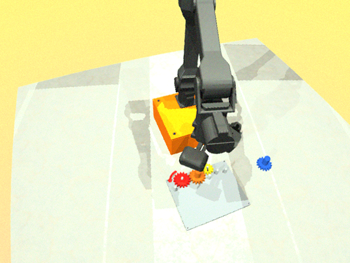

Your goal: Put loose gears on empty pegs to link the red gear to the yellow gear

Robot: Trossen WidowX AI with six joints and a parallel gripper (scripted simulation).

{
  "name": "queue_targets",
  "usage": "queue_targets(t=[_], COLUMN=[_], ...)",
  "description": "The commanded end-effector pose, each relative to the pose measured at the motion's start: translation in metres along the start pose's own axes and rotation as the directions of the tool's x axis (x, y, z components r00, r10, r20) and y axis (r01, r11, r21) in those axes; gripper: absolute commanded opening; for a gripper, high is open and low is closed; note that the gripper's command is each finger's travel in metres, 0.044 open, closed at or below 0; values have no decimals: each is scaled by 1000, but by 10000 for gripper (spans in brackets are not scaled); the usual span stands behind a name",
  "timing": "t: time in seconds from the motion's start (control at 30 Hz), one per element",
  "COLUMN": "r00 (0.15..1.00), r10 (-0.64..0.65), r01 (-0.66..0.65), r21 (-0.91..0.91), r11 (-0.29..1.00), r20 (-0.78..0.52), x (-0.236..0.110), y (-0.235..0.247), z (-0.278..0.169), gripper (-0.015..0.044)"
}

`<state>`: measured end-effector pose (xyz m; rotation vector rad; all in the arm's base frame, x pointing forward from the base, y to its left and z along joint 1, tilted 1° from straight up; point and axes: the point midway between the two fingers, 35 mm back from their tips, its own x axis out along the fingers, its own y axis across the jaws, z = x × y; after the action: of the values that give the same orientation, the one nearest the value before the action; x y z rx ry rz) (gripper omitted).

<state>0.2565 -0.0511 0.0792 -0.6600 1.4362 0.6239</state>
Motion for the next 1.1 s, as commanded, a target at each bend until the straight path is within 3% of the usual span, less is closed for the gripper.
queue_targets(t=[0.0,0.73,1.07], r00=[1000,1000,1000], r10=[0,0,-5], r01=[0,0,5], r21=[-1,-1,26], r11=[1000,1000,1000], r20=[1,0,3], x=[0,-1,-14], y=[0,0,49], z=[0,1,79], gripper=[440,440,440])
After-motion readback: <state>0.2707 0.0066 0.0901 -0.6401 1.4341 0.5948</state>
